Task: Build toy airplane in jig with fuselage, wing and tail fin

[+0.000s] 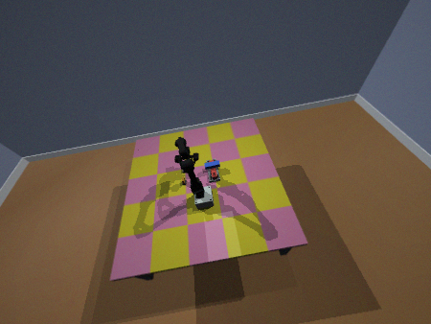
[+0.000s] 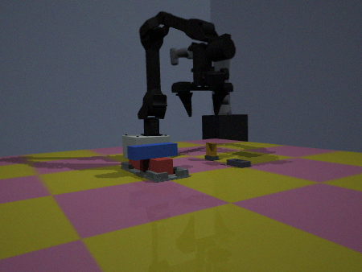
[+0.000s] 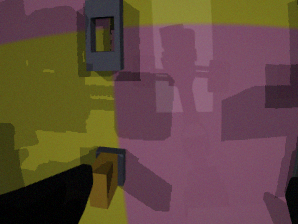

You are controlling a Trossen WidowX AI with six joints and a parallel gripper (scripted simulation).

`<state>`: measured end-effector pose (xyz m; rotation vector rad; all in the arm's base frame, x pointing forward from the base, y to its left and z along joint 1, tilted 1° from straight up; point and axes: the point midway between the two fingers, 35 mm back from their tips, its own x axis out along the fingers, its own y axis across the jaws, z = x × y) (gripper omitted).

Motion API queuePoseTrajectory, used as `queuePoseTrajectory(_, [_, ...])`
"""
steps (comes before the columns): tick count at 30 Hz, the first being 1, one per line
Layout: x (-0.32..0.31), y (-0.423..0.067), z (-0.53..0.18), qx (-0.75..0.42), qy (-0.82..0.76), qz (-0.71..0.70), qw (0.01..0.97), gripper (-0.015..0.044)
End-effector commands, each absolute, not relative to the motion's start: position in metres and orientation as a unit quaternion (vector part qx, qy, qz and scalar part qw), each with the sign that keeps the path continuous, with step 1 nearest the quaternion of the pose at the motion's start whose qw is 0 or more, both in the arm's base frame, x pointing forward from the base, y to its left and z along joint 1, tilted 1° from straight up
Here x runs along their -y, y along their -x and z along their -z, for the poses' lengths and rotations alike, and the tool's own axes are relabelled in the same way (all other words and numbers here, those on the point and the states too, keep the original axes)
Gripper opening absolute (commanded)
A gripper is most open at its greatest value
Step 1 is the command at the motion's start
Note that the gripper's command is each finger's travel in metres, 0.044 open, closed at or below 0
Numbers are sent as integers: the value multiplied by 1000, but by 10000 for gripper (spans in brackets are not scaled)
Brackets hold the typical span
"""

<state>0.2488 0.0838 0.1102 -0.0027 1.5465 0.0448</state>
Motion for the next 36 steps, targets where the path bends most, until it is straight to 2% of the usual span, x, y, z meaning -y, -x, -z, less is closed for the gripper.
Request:
queuePoseTrajectory(1, [-116, -221, -108, -700, 0, -19, 714, 440])
queuePoseTrajectory(8, [-157, -168, -104, -701, -2, -21, 713, 440])
queuePoseTrajectory(15, [-159, -169, -50, -701, -2, -21, 713, 440])
queuePoseTrajectory(36, [-161, -171, -17, -701, -2, -21, 713, 440])
